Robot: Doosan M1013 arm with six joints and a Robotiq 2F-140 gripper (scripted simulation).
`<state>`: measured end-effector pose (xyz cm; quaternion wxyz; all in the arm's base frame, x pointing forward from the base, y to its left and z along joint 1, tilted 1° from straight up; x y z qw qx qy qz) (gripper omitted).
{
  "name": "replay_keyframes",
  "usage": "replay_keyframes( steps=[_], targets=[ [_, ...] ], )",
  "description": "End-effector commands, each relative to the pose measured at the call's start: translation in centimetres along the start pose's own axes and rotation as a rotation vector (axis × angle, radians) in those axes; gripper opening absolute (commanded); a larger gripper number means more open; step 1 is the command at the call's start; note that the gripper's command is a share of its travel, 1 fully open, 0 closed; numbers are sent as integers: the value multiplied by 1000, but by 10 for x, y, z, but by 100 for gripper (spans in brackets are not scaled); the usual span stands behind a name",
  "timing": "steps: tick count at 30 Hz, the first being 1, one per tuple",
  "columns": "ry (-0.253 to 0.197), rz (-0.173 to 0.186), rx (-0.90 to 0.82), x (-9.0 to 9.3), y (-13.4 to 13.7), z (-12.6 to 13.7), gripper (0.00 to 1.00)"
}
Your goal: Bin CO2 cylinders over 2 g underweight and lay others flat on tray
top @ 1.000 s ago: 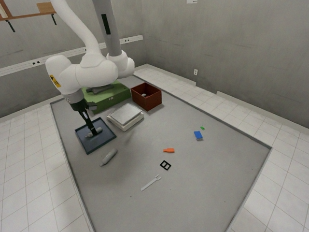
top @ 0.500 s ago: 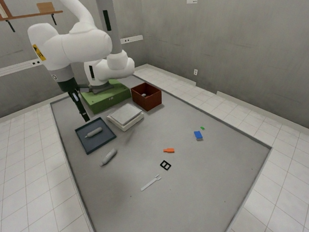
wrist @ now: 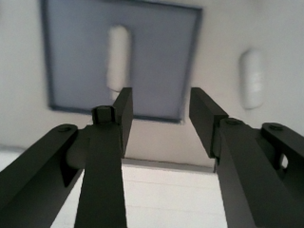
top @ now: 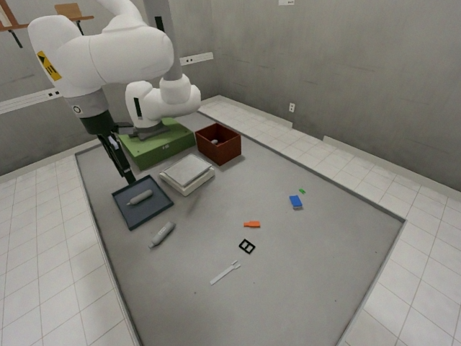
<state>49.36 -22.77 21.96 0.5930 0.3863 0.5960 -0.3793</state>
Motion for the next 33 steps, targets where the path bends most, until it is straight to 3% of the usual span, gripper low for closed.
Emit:
replay_keyframes(
  steps=[1,3,4,8,13,18,20,33],
  targets=[
    [5,-1,-169,2,65,27,39],
    [5,-1,-169,2,65,27,39],
    [5,-1,-172,3,104,42,39],
    [5,-1,-172,6,147,60,39],
    [5,-1,-172,16,147,60,39],
    [5,-1,-172,40,147,60,39],
    [5,-1,-172,40,147,60,39],
    [5,-1,-172,127,147,59,39]
  ],
)
Point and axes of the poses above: the point where the finger pads meet when closed, its own x axis out along the fingers, its own y axis across the jaws, z = x × y, the point moved 10 cm from there along -x, back along the fingers, and after that the axes turned 13 degrees about -x, right-handed, at the moved point
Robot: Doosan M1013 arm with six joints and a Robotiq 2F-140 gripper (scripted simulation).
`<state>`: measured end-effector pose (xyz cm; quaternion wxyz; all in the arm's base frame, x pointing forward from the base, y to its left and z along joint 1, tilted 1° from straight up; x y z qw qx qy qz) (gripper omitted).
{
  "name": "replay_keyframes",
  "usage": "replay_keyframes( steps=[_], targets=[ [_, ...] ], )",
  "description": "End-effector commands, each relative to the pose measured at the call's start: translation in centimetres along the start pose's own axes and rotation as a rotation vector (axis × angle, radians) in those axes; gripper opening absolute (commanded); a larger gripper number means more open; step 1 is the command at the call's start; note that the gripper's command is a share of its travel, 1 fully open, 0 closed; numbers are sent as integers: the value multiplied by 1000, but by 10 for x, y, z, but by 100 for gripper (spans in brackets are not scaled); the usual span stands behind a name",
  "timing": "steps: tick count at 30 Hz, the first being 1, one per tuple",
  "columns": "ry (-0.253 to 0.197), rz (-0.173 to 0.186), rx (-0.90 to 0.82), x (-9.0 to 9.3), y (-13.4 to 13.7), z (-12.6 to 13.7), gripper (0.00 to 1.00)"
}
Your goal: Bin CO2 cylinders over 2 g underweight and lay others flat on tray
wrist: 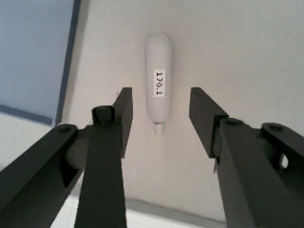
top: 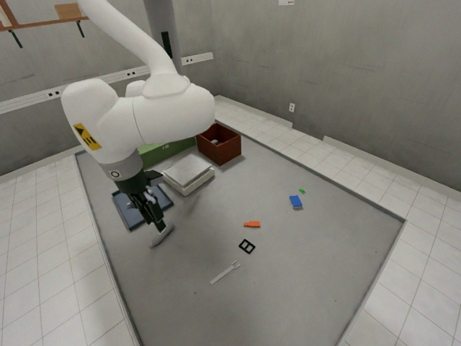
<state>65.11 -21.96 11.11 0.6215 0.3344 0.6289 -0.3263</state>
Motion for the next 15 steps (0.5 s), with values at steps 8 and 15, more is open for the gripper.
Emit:
replay_keyframes(
  steps=[8,15],
  targets=[
    [-2,2,0,48,1,1,39],
    [-2,2,0,64,1,1,39]
  ],
)
Point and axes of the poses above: the point where the finger pads meet when closed, its own x axis out along the fingers, its own y axis across the jaws, z = x × y, the point moved 10 cm from there along -x, back along the fingers, and after that the axes turned 13 degrees about -x, right-handed, at the moved point
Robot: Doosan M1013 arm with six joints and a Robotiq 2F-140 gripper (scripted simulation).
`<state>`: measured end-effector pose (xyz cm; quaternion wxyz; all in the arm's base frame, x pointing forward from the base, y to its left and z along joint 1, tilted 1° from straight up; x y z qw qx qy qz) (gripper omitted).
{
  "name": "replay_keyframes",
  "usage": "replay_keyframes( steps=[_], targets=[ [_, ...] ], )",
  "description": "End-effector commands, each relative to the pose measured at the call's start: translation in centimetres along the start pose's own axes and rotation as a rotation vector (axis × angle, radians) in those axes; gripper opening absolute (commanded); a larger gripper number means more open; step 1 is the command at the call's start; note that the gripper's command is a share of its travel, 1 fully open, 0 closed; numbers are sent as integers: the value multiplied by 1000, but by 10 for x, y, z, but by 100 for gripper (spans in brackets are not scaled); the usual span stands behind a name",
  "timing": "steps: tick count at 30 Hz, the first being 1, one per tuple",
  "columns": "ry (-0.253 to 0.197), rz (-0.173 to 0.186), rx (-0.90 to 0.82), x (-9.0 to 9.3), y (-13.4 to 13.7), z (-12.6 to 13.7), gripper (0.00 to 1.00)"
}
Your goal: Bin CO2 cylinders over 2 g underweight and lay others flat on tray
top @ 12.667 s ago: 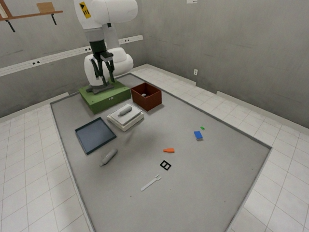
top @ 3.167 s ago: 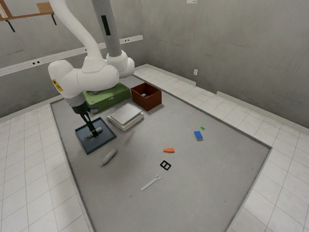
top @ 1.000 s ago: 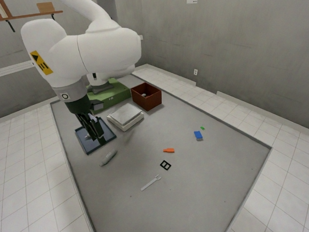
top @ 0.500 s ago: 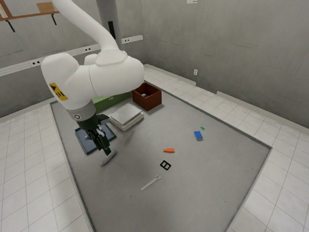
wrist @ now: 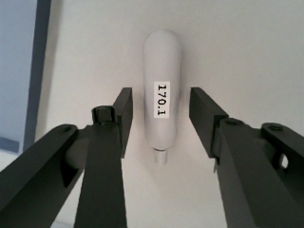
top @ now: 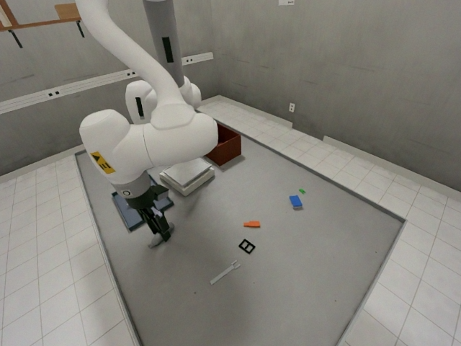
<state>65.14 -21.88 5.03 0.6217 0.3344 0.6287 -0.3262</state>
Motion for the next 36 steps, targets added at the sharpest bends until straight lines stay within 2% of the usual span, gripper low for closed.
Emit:
replay_keyframes(
  steps=[1,15,16,27,31,36],
  targets=[
    [-1,1,0,4,0,0,39],
    [-1,1,0,5,0,0,39],
    [-1,1,0,5,0,0,10],
    [-1,1,0,4,0,0,10],
    [-1,1,0,-7,0,0,10],
    [-1,1,0,-43,0,0,10]
  ],
)
Point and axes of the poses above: the point where the finger pads meet when closed, its own x axis out along the fingers, its own y axis across the jaws, z = x × y, the point moved 10 cm from there along -x, back along the fingers, and after that the axes turned 13 degrees about -x, right-handed, at the moved point
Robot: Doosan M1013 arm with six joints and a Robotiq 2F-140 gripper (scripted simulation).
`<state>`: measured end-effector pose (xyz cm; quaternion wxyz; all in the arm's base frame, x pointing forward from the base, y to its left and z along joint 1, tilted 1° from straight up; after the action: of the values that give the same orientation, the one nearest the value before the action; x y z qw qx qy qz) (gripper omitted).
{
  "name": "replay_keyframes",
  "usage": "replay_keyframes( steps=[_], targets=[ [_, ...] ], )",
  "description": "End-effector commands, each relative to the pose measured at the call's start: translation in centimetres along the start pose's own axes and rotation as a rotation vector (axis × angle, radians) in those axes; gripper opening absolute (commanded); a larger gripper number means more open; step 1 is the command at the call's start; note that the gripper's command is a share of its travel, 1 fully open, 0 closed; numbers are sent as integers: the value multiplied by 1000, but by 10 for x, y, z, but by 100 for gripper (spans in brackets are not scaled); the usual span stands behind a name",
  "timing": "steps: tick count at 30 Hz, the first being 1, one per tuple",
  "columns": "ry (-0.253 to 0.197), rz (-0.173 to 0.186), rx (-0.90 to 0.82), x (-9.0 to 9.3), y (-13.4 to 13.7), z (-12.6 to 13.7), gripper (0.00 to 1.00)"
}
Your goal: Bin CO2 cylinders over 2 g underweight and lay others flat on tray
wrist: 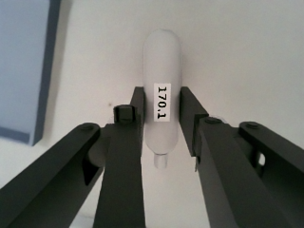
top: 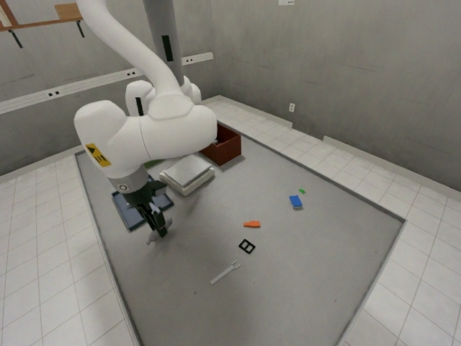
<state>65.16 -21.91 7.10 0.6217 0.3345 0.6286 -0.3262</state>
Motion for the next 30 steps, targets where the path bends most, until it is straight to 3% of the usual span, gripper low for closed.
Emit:
replay_keyframes(
  steps=[1,2,4,11,15,28,30],
  targets=[
    [-1,1,0,-31,0,0,10],
    [-1,1,0,-41,0,0,10],
    [-1,1,0,-41,0,0,10],
    [-1,1,0,-112,0,0,10],
    [-1,1,0,-137,0,0,10],
    [-1,1,0,-144,0,0,10],
    [-1,1,5,-145,1,-9,10]
  ],
)
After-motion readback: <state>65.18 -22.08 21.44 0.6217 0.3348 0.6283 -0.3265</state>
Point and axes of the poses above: the point where the finger pads meet when closed, its own x axis out along the fingers, its own y axis across the jaws, z = x × y, the point moved 10 cm from there along -x, back along the fingers, and after that the axes turned 13 degrees about -x, right-handed, at the moved point
